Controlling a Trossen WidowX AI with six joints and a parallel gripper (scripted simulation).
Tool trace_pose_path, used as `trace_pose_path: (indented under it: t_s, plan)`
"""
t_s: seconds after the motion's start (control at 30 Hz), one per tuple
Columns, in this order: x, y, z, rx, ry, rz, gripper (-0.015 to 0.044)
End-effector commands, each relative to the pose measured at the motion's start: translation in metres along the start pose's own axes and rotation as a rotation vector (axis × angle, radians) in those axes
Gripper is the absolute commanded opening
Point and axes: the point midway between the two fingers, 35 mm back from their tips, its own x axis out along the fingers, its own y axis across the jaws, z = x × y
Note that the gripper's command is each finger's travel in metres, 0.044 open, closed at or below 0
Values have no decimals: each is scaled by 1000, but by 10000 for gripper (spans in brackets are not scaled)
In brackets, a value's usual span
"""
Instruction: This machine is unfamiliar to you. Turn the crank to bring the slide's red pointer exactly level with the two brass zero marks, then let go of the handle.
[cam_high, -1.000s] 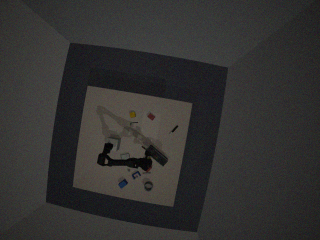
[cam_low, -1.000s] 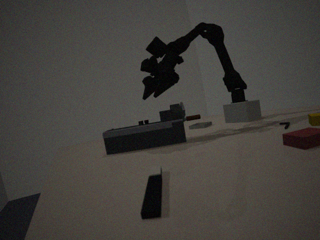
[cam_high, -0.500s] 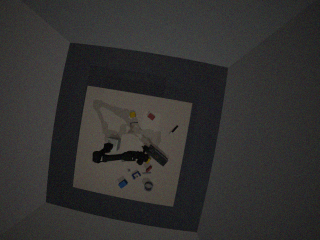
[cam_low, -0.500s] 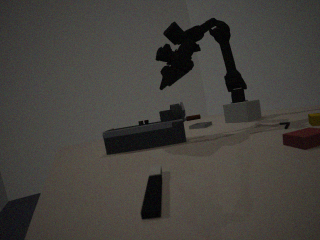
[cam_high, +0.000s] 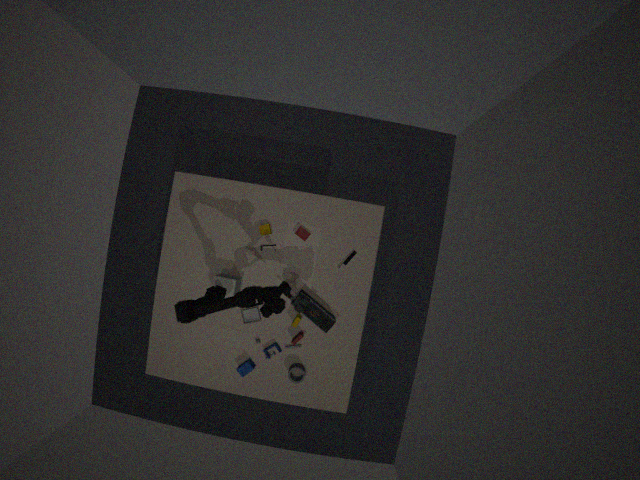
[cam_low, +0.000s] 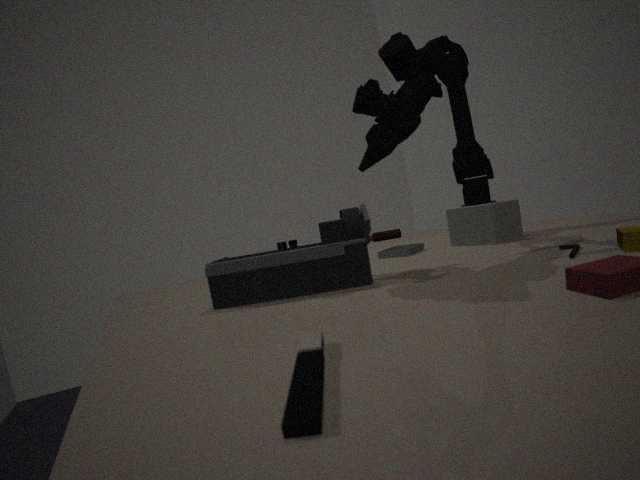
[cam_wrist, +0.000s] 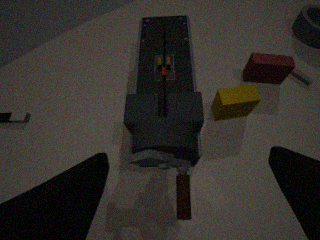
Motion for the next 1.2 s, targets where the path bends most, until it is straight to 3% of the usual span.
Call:
trace_pose_path:
  t_s: [0.0, 0.47, 1.17]
  plan:
    - [1, -1, -4, 13, -8, -11, 440]
    - [61, -2, -64, 13, -8, -11, 440]
    - [84, -1, -85, 13, -7, -11, 440]
